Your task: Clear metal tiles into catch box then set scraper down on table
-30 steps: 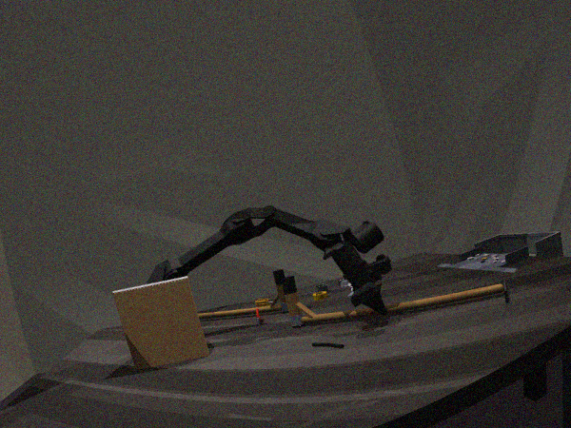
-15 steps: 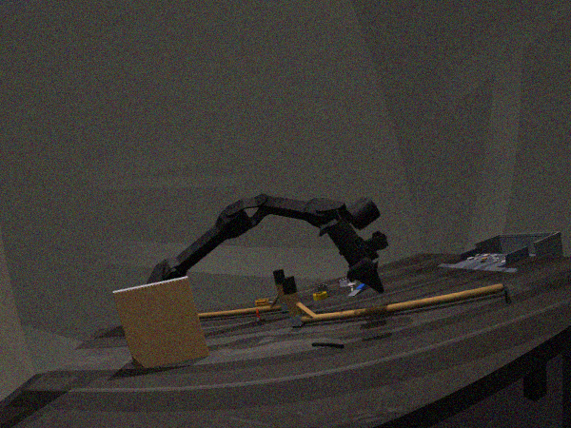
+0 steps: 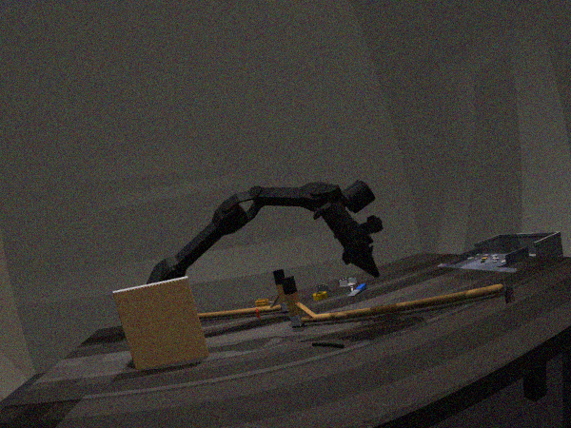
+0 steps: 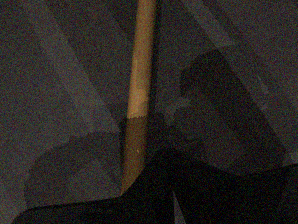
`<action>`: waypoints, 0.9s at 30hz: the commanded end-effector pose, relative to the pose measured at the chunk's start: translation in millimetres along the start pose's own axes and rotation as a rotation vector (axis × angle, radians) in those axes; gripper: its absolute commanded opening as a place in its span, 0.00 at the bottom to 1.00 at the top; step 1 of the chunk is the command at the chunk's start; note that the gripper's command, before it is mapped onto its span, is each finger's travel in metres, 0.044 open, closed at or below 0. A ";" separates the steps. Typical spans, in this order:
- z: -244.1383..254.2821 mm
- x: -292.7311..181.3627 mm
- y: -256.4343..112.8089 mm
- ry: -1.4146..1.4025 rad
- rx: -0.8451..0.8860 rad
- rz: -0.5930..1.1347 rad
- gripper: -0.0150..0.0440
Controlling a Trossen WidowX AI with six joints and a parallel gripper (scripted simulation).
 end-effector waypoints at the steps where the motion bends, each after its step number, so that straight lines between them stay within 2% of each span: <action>1: -12.8 5.7 -17.3 -0.016 0.008 -0.015 0.25; 10: -38.9 9.4 -53.1 -0.069 0.028 -0.022 0.25; 27: -36.8 1.0 -15.9 -0.069 0.027 -0.021 0.25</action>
Point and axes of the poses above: the point midway between the two fingers, 35 mm back from their tips, its own y axis out along the fingers, its own z axis across the jaws, x = y × z, the point moved 4 cm from there along -y, back along the fingers, and after that the axes turned 10 degrees about -y, right-handed, at the moved point
